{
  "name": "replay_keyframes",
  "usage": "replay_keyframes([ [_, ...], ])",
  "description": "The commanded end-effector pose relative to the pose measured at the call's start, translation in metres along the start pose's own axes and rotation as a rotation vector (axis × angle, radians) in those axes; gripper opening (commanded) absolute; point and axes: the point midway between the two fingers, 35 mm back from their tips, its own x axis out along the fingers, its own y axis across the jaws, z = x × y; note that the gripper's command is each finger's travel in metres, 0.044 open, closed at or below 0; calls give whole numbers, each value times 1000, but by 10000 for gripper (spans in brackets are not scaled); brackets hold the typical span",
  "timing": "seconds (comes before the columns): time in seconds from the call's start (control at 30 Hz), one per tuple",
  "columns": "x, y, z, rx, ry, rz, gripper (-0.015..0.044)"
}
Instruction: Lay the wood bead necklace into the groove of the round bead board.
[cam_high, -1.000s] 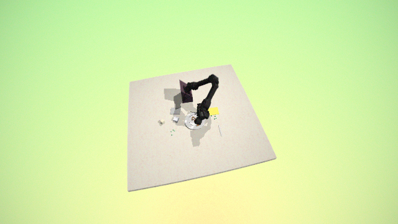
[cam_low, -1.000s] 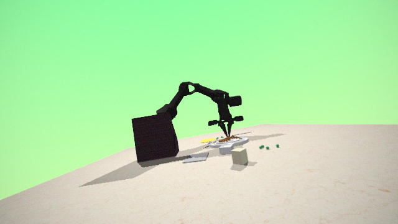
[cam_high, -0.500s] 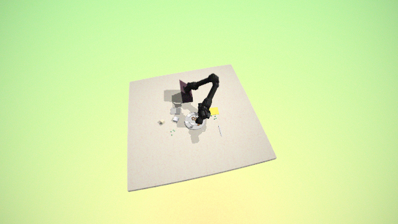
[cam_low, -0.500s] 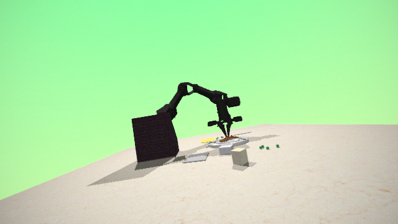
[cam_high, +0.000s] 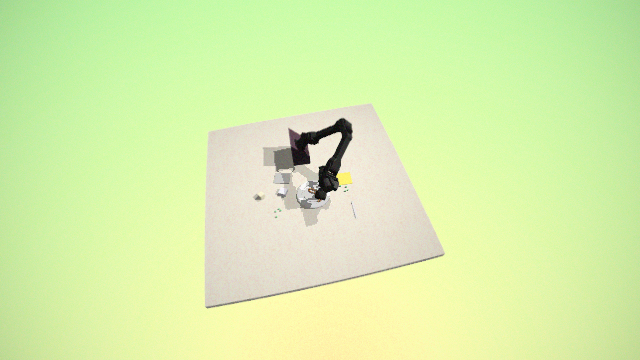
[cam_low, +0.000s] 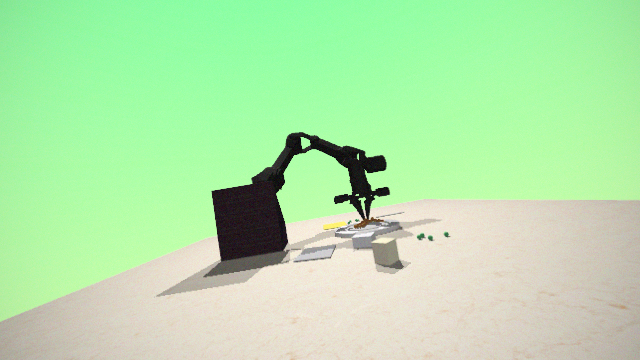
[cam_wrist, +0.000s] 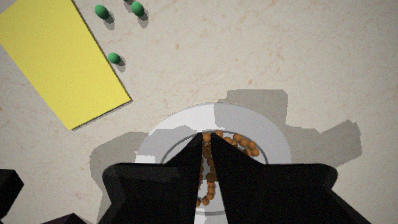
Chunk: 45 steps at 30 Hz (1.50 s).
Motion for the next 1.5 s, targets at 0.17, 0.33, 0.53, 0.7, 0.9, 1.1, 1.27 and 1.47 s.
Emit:
replay_keyframes([
  [0.17, 4, 3, -3, 8, 11, 10, 0],
  [0.33, 4, 3, -3, 8, 11, 10, 0],
  [0.53, 4, 3, -3, 8, 11, 10, 0],
  [0.7, 4, 3, -3, 8, 11, 10, 0],
  [0.9, 4, 3, -3, 8, 11, 10, 0],
  [1.1, 4, 3, -3, 8, 11, 10, 0],
  [1.27, 4, 3, -3, 8, 11, 10, 0],
  [1.47, 1, 1, 0, -1, 0, 6, 105],
])
